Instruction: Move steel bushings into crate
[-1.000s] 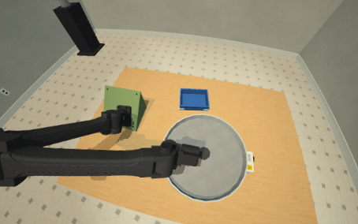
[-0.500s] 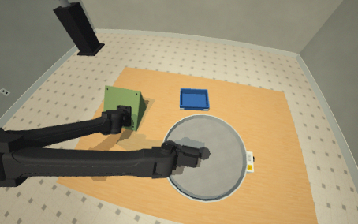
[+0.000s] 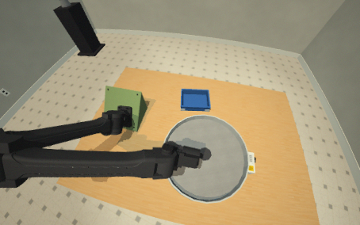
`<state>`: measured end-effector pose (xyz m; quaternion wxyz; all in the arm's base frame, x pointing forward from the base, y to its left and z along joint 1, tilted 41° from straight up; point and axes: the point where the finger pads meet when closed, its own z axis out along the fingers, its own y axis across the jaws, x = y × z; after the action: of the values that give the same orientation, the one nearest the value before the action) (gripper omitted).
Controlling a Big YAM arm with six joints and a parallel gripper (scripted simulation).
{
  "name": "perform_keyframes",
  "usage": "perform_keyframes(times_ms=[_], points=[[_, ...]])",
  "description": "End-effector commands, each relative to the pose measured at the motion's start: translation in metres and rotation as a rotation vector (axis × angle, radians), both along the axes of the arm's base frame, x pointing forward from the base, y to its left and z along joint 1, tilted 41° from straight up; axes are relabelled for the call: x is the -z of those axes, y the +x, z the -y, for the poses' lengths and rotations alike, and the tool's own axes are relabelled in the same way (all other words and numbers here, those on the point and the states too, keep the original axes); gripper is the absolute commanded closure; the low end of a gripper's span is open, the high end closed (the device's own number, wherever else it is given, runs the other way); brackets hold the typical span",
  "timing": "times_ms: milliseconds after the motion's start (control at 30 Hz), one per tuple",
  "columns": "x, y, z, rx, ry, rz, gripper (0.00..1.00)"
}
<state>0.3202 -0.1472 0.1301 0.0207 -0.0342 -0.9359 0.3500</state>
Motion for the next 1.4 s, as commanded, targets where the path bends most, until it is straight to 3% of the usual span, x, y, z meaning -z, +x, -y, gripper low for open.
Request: perform_keyframes(times_ms=[0,533,567,1367], points=[[-0.0082,0.0099,-0.0018,-0.02,-0.005,0.03,0.87],[-0.0082,0.0099,-0.0018,-0.02,-0.005,0.03,0.87],[-0.0082,0.0099,-0.0018,-0.02,-0.005,0.03,1.0],[-0.0054,0.006,-0.0026,-0.02,0.001,0.007,1.0]])
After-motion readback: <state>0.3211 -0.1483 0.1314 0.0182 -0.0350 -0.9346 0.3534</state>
